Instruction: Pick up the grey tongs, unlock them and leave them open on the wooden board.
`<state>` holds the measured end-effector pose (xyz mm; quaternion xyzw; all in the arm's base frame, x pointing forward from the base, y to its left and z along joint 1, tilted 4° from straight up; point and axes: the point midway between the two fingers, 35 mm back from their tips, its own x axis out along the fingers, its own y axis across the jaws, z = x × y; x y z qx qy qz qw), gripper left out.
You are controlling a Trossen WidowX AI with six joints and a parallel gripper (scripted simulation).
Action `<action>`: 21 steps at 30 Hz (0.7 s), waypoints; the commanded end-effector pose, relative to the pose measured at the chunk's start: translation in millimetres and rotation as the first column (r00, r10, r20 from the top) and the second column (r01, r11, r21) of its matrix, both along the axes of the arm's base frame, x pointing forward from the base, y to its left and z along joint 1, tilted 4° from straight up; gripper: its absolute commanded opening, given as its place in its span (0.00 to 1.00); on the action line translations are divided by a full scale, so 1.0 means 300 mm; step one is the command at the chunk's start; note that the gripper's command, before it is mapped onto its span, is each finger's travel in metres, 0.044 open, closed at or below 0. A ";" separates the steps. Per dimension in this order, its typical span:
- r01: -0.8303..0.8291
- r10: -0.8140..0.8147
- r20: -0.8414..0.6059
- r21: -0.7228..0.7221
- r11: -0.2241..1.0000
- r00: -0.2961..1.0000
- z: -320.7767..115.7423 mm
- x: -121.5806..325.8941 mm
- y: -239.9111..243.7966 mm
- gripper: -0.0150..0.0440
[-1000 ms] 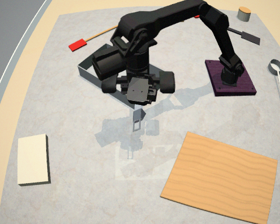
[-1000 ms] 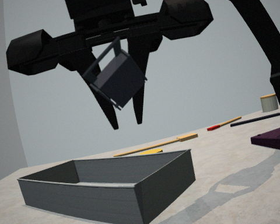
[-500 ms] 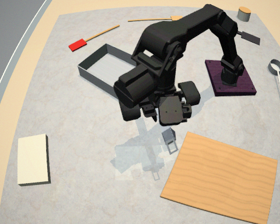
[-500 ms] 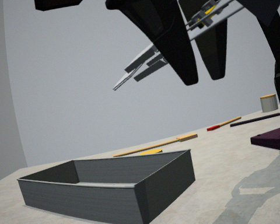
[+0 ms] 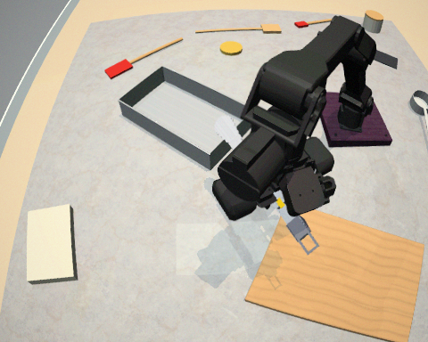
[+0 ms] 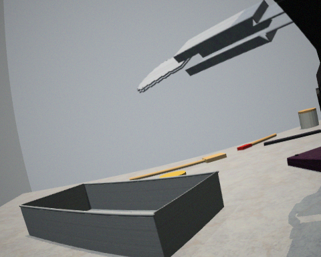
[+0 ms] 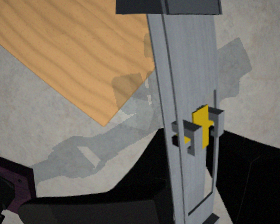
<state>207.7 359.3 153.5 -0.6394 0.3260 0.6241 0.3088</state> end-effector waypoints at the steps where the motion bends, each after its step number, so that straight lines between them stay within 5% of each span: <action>1: -0.102 0.102 -0.003 0.015 0.995 0.995 0.010 -0.086 0.052 0.00; 21: -0.578 0.578 -0.019 0.034 0.816 0.816 0.010 -0.554 0.199 0.00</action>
